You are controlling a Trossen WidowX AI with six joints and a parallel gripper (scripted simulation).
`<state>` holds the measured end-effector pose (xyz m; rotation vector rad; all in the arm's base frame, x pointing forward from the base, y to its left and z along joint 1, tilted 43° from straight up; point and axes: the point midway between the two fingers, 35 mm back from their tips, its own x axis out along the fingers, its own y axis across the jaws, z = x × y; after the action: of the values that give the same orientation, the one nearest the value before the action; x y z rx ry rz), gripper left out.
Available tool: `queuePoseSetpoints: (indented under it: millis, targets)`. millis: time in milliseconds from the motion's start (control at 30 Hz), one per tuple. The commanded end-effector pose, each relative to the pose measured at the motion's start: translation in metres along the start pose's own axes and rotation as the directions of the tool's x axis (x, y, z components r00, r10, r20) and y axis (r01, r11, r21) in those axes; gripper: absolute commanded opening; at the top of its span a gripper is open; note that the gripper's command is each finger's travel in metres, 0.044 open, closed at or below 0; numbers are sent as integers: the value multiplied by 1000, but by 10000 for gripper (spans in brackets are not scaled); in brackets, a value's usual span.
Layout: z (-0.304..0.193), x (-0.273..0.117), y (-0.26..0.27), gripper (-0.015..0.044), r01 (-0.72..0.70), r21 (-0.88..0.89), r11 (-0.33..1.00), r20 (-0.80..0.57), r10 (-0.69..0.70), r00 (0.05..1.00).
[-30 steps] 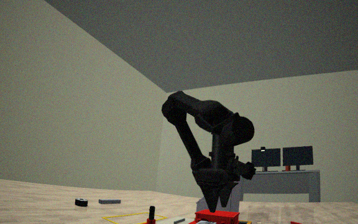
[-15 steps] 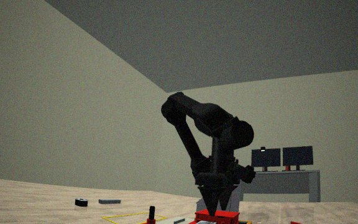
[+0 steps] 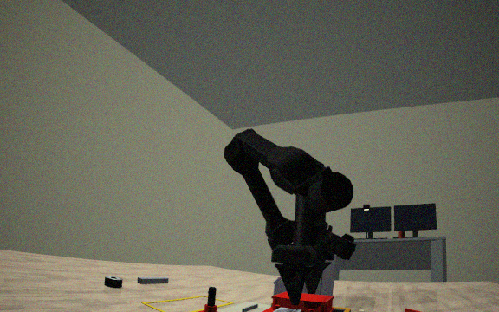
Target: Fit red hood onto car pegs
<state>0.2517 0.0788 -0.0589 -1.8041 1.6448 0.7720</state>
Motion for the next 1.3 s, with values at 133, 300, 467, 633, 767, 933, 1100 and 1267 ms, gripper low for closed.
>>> queuePoseSetpoints:
  millis: [133, 300, 467, 633, 767, 933, 1100, 1267]
  targets:
    - [0, 5, 0, 440, 2, -4, 1000, -6, -2, 1000]
    - [0, 7, 0, 440, 2, -4, 1000, -6, -2, 1000]
    - [-1, 10, 0, 440, 2, -4, 1000, -6, -3, 1000]
    - [0, 8, 0, 335, 0, 0, 1000, 0, 0, 1000]
    - [0, 8, 0, 308, 0, 0, 1000, 0, 0, 1000]
    - [0, 8, 0, 275, 0, 0, 1000, 0, 0, 1000]
    - [0, 5, 0, 144, 0, -1, 1000, -1, 0, 1000]
    - [0, -5, 0, 12, 0, -1, 1000, 0, 0, 1000]
